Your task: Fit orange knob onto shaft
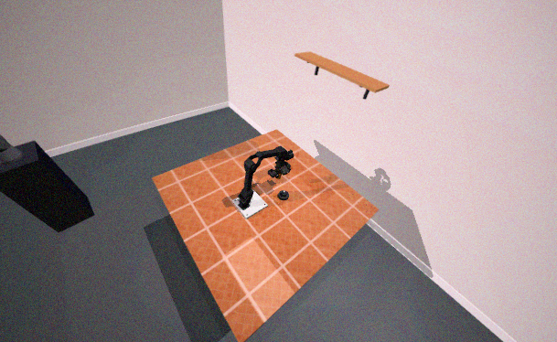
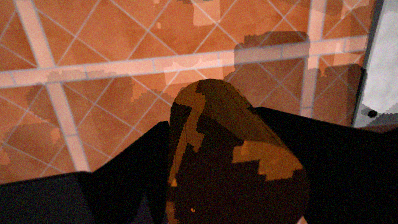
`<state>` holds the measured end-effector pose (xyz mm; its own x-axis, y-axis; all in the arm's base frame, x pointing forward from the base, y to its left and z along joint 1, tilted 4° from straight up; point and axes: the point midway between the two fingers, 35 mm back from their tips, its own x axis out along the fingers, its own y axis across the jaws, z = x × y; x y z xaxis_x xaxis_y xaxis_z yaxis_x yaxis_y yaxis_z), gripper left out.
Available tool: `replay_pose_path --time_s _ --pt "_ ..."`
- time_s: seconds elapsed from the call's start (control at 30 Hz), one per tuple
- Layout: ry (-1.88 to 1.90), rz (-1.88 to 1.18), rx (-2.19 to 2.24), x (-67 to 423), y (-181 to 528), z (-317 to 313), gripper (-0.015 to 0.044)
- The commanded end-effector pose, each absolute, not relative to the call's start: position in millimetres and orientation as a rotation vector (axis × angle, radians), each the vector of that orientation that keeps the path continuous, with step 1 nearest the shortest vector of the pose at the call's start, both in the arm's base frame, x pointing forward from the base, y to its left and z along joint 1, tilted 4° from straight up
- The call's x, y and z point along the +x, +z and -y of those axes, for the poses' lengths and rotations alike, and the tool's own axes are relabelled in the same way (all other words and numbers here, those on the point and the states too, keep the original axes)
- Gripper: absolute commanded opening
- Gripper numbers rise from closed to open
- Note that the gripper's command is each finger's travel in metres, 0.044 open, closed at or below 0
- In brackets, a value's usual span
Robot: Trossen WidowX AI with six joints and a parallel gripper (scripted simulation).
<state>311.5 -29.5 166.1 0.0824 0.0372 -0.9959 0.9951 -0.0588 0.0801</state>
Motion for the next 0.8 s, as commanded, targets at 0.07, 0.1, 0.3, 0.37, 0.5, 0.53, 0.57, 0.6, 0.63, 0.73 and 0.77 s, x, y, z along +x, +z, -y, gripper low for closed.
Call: replay_pose_path --time_s 0.07,0.1,0.3,0.37,0.5,0.53,0.57,0.6,0.63,0.73,0.77 --pt "-1.171 -1.153 1.319 310.5 159.9 47.3 0.0000" --pt "-1.171 -1.153 1.319 310.2 158.9 50.5 0.0000" --pt "-1.174 -1.152 1.319 307.5 152.7 69.4 0.0000" --pt "-1.175 -1.152 1.319 306.4 150.7 75.6 0.0000" --pt "-1.176 -1.151 1.320 303.6 146.6 88.1 0.0000" --pt "-1.177 -1.151 1.320 302.8 145.6 91.2 0.0000" --pt "-1.177 -1.151 1.320 302.0 144.6 94.2 0.0000" --pt "-1.177 -1.151 1.320 301.2 143.6 97.3 0.0000" --pt "-1.178 -1.151 1.320 300.3 142.5 100.4 0.0000" --pt "-1.179 -1.151 1.321 297.4 139.5 109.5 0.0000" --pt "-1.179 -1.151 1.321 296.4 138.5 112.6 0.0000"
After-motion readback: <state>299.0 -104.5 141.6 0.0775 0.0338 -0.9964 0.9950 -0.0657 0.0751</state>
